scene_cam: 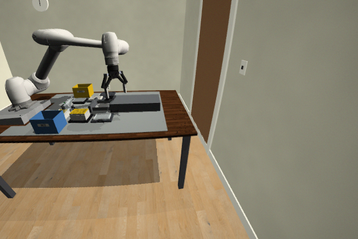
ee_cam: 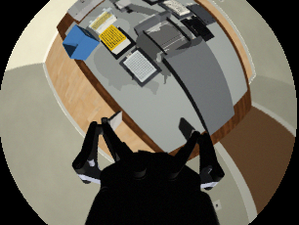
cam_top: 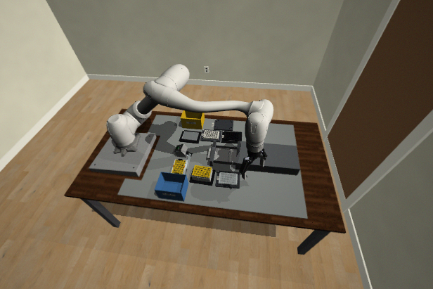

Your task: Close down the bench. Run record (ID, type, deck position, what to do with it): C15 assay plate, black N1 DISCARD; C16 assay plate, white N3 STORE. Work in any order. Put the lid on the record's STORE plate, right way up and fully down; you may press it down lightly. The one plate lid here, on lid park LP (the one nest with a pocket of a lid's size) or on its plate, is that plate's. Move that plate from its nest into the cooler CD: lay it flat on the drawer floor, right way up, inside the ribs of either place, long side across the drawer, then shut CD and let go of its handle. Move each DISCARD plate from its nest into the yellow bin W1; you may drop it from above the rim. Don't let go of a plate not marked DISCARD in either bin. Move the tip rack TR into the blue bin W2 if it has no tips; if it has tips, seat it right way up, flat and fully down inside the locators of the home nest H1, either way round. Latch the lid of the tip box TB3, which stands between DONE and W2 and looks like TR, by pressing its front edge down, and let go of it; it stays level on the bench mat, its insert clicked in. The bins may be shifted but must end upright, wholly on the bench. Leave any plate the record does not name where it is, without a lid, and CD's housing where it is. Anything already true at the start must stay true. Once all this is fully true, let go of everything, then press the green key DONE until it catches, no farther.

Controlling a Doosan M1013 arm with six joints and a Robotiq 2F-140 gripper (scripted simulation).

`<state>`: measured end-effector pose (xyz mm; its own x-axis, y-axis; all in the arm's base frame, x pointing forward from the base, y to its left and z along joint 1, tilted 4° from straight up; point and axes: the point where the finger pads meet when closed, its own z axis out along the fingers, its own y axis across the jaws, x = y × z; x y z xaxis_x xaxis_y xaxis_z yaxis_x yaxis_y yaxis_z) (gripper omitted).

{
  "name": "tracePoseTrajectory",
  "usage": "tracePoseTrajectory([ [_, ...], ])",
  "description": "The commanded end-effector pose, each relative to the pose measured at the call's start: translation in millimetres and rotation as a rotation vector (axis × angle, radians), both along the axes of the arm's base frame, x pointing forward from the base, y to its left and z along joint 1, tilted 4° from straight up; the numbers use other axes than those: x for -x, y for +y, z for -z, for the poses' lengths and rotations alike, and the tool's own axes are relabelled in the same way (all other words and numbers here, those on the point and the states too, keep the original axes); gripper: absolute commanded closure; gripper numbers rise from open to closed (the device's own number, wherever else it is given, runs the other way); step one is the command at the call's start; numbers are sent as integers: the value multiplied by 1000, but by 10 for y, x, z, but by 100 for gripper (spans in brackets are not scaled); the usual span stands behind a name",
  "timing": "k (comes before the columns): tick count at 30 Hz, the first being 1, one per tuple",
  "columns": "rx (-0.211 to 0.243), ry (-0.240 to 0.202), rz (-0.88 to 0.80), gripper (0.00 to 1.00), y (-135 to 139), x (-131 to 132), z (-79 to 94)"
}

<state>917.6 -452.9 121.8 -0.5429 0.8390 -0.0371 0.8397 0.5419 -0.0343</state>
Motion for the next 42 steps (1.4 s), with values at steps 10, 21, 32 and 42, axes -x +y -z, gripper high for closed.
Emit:
tracePoseTrajectory([
  [10, 0, 0, 0, 0, 0, 0, -3],
  [21, -6, -5, 133, 100, 161, 96, -74],
  [32, -17, -13, 436, 100, 596, 383, -248],
  [42, -24, -16, 645, 100, 903, 616, -354],
])
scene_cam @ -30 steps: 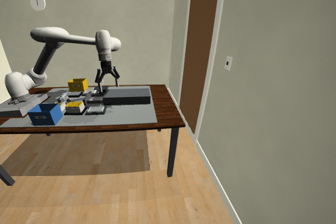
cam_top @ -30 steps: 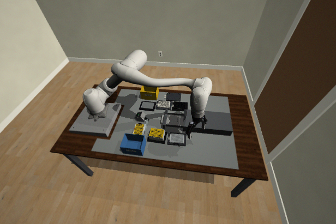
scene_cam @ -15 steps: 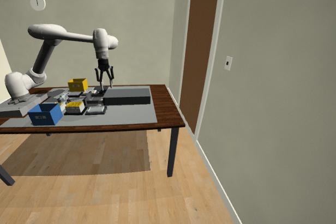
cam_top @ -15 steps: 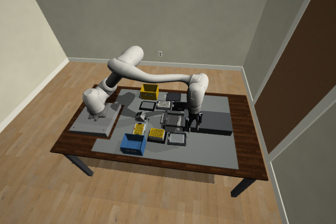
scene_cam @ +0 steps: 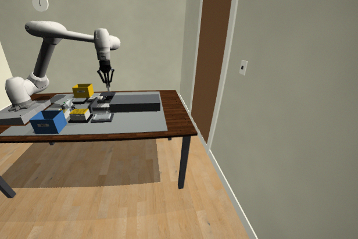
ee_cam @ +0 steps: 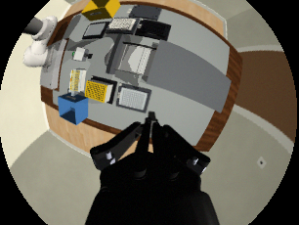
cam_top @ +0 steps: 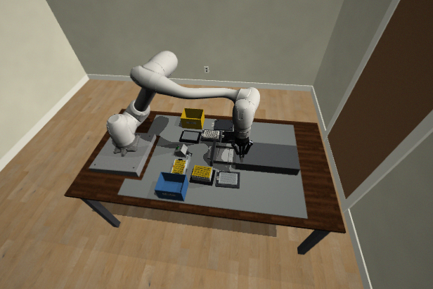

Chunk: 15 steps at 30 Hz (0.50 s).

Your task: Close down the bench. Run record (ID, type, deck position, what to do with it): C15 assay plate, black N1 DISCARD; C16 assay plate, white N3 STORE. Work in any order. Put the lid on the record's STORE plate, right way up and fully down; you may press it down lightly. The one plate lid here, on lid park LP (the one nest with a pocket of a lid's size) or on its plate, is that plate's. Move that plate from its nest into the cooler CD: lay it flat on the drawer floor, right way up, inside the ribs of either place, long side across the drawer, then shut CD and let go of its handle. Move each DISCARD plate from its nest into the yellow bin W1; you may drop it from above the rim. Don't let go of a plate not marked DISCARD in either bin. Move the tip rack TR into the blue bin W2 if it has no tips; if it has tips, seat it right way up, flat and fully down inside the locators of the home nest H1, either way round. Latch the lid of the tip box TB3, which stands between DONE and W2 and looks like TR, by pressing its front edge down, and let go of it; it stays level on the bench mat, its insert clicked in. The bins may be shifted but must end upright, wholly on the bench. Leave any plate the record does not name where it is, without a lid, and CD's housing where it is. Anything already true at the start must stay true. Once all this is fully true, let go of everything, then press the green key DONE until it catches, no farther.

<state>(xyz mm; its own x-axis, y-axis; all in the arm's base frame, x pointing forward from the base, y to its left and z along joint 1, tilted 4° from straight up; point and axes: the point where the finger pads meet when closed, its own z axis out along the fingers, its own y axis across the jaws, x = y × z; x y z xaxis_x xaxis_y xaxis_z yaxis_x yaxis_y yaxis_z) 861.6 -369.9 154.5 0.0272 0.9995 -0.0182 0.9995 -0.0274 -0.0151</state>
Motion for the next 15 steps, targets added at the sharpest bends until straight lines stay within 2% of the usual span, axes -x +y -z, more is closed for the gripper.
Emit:
tracePoseTrajectory([
  [1, -1, -2, 77, 100, 111, 87, -39],
  [15, -10, 0, 401, 100, 553, 472, -162],
])
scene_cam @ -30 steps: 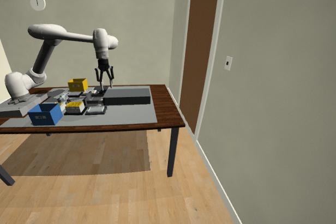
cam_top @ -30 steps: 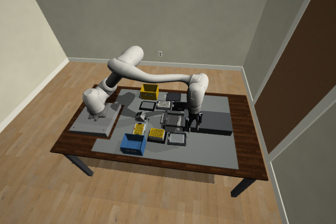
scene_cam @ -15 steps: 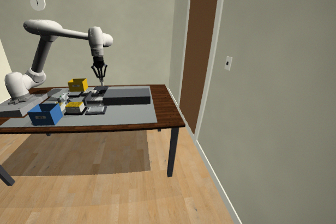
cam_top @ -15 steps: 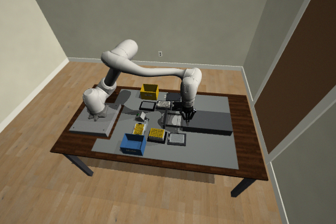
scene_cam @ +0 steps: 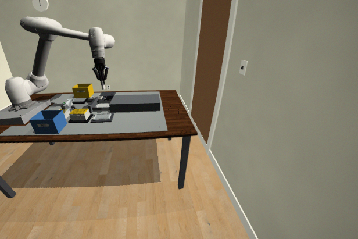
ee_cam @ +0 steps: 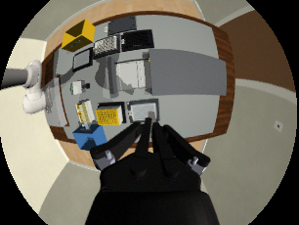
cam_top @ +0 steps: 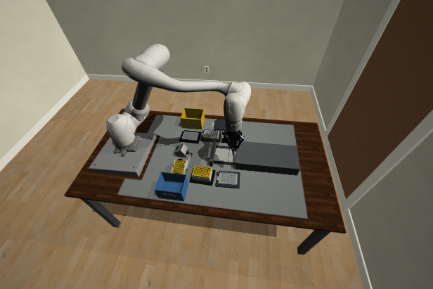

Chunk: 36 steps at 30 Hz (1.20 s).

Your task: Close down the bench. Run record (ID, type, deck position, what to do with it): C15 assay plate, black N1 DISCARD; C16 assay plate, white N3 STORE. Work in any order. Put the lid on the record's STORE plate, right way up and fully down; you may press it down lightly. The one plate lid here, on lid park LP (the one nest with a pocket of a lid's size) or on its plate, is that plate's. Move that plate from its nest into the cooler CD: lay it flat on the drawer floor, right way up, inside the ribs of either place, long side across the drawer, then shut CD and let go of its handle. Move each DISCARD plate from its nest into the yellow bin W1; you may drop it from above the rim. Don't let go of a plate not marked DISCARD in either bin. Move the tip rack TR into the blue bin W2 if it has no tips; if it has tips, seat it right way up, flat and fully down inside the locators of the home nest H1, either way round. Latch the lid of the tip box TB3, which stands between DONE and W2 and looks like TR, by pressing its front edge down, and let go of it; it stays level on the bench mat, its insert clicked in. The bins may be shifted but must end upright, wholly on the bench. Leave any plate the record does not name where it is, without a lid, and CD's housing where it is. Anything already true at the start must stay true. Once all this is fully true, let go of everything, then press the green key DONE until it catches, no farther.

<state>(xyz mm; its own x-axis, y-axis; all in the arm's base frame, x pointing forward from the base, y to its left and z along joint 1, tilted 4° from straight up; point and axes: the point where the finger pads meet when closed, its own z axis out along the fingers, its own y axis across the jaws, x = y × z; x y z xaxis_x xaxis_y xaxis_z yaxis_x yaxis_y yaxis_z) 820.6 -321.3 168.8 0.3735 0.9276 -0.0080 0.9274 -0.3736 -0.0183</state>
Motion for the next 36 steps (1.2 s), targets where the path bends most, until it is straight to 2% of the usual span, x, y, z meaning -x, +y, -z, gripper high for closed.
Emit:
tracePoseTrajectory([
  [1, 0, 0, 78, 100, 103, 95, -27],
  [8, -4, 4, 241, 100, 351, 336, -80],
  [11, -5, 4, 255, 100, 386, 372, -87],
  [26, -11, 18, 647, 100, 888, 924, -154],
  [28, -11, 18, 647, 100, 888, 924, -154],
  [36, -12, 27, 824, 100, 1140, 1234, -168],
])
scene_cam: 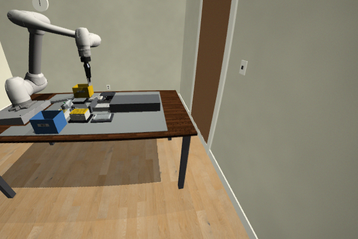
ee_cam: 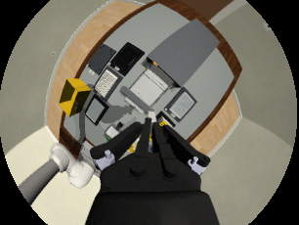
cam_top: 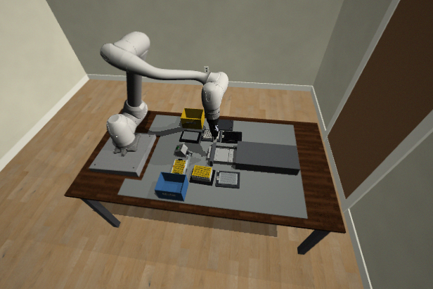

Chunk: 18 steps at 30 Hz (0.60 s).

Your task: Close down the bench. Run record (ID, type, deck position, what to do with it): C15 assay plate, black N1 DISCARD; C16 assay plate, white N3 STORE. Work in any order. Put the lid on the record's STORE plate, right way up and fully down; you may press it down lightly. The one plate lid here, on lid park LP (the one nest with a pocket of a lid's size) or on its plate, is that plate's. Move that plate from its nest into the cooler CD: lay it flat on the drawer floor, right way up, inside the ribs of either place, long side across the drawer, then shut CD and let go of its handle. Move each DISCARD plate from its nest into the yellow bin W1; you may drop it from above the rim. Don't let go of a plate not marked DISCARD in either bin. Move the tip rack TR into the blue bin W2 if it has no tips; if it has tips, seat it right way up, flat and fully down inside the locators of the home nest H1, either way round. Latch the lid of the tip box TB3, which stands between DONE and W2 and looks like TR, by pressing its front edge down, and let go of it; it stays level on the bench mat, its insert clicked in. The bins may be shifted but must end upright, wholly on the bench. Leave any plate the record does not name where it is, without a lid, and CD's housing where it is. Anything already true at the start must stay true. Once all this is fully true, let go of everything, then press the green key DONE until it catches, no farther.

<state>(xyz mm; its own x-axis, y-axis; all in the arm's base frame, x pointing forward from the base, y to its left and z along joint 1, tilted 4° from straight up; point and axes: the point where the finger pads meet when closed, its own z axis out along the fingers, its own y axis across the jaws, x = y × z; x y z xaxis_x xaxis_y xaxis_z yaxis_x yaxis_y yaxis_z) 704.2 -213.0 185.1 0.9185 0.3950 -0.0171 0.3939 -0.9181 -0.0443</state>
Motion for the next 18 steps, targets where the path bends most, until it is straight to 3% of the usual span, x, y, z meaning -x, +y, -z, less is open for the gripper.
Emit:
tracePoseTrajectory([
  [1, 0, 3, 76, 100, 89, 110, -6],
  [18, -1, 27, 435, 100, 531, 715, 11],
])
